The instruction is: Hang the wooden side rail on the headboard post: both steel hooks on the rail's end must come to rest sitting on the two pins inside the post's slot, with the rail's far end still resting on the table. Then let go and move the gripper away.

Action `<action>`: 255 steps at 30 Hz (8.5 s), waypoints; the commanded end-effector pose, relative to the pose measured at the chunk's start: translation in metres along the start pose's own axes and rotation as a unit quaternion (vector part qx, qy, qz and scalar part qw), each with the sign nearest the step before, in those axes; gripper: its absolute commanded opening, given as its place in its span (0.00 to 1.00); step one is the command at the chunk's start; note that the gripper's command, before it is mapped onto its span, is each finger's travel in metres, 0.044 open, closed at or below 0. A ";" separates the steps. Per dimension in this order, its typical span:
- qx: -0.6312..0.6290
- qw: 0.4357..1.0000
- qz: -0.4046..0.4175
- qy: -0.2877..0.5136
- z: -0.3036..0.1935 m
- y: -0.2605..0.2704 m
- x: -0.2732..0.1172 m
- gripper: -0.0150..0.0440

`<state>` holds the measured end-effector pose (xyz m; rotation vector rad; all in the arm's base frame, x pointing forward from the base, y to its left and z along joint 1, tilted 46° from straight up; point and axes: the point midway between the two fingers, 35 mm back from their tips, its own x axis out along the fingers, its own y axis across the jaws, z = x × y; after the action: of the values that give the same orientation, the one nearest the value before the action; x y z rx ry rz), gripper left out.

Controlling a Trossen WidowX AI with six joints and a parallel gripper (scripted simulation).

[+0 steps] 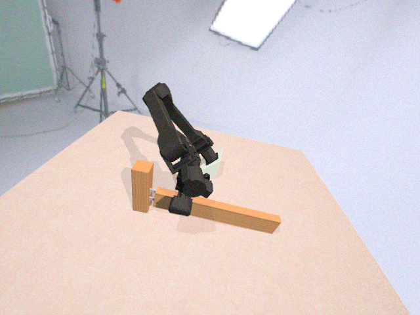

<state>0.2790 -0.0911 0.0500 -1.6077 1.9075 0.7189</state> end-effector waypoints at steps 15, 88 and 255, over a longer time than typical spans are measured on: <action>0.001 1.000 -0.006 -0.001 -0.003 -0.001 -0.003 0.25; 0.001 1.000 -0.006 -0.001 -0.011 -0.002 -0.003 0.25; 0.001 1.000 -0.006 -0.001 -0.016 0.000 -0.029 1.00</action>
<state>0.2808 -0.0848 0.0767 -1.6238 1.8965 0.7215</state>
